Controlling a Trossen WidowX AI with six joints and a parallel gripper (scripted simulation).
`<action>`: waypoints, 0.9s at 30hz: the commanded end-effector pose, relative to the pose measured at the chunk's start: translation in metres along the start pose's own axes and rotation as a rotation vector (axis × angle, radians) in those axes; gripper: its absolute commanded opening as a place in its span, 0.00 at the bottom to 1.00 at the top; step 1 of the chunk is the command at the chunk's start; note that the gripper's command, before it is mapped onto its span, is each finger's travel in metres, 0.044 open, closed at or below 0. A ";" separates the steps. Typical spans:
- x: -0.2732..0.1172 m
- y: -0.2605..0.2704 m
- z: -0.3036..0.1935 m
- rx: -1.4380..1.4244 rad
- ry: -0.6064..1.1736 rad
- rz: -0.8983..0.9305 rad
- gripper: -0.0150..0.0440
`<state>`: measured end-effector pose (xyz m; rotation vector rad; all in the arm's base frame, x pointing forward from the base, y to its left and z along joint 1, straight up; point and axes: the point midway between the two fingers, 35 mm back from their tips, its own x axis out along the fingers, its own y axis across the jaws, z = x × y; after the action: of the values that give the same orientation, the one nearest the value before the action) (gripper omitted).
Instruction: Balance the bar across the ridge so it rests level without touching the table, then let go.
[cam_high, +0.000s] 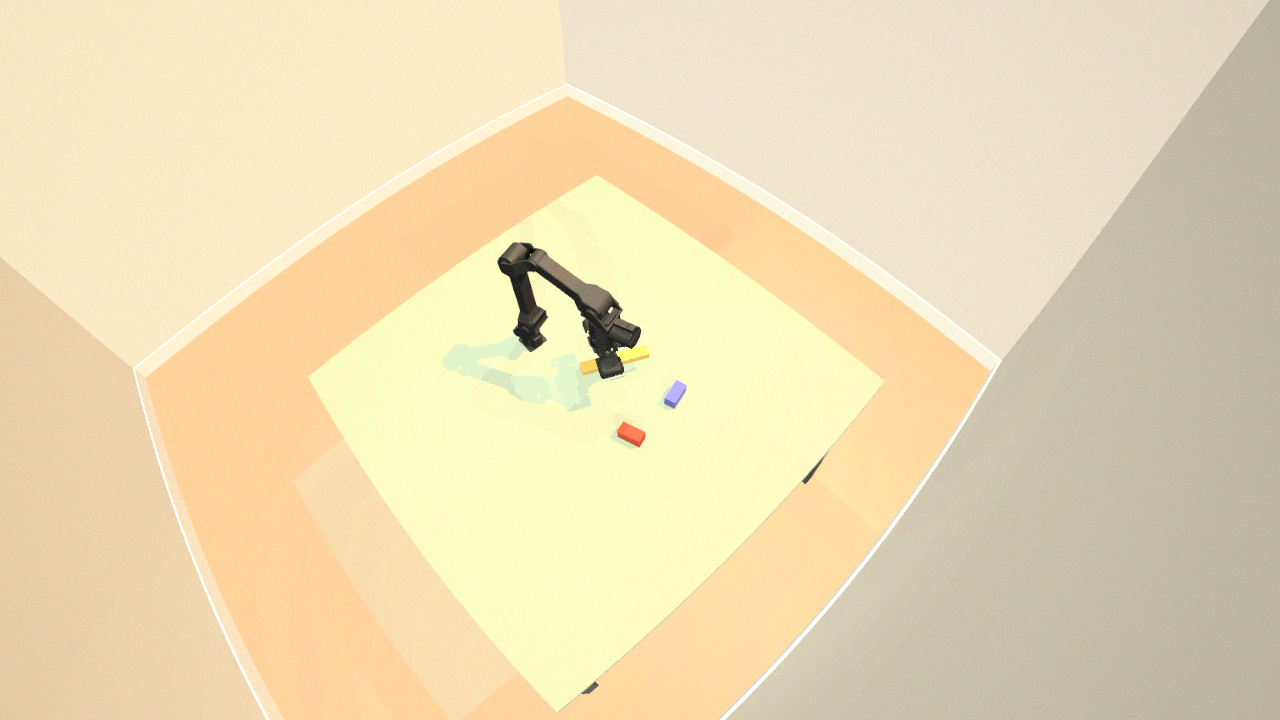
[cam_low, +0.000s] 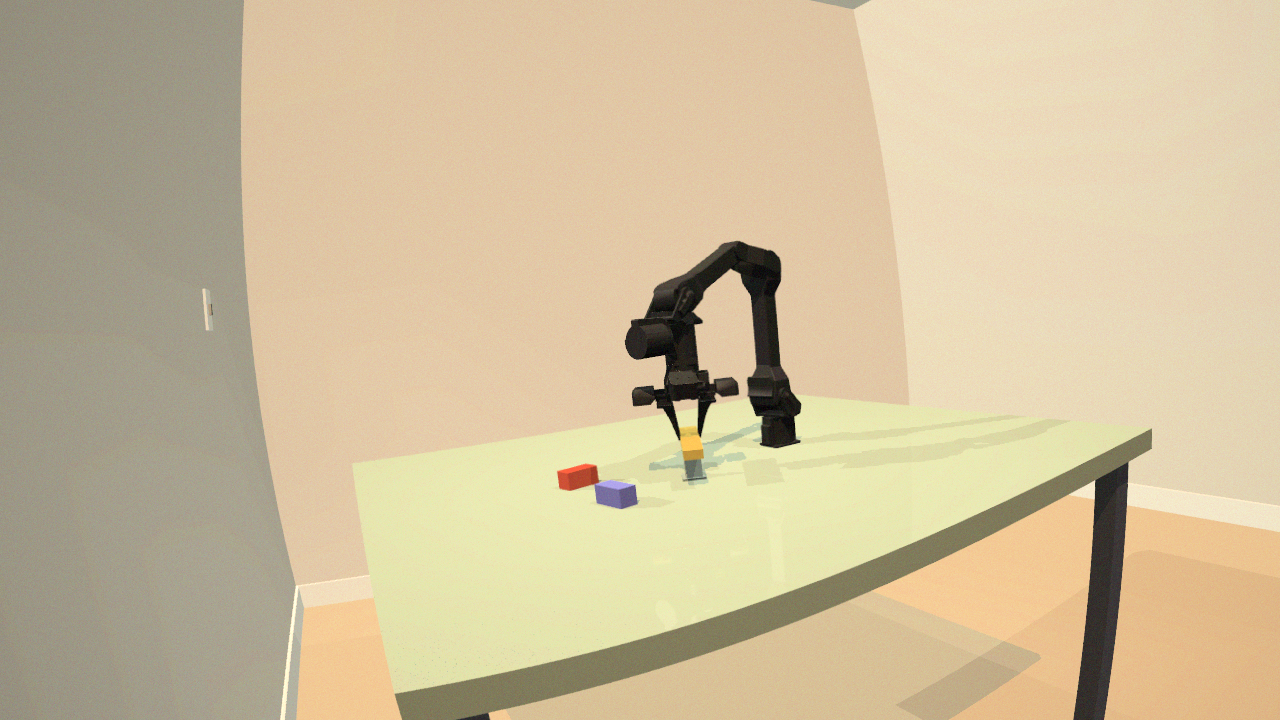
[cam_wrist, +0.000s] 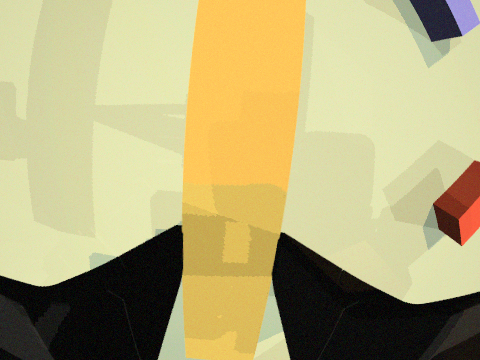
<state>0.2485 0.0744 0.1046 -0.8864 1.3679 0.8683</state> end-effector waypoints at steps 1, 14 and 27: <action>0.001 0.000 0.001 0.003 -0.006 0.003 0.25; 0.002 0.000 0.001 0.003 -0.006 0.003 0.25; 0.003 0.000 0.001 0.003 -0.006 0.003 0.25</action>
<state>0.2486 0.0744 0.1023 -0.8865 1.3679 0.8684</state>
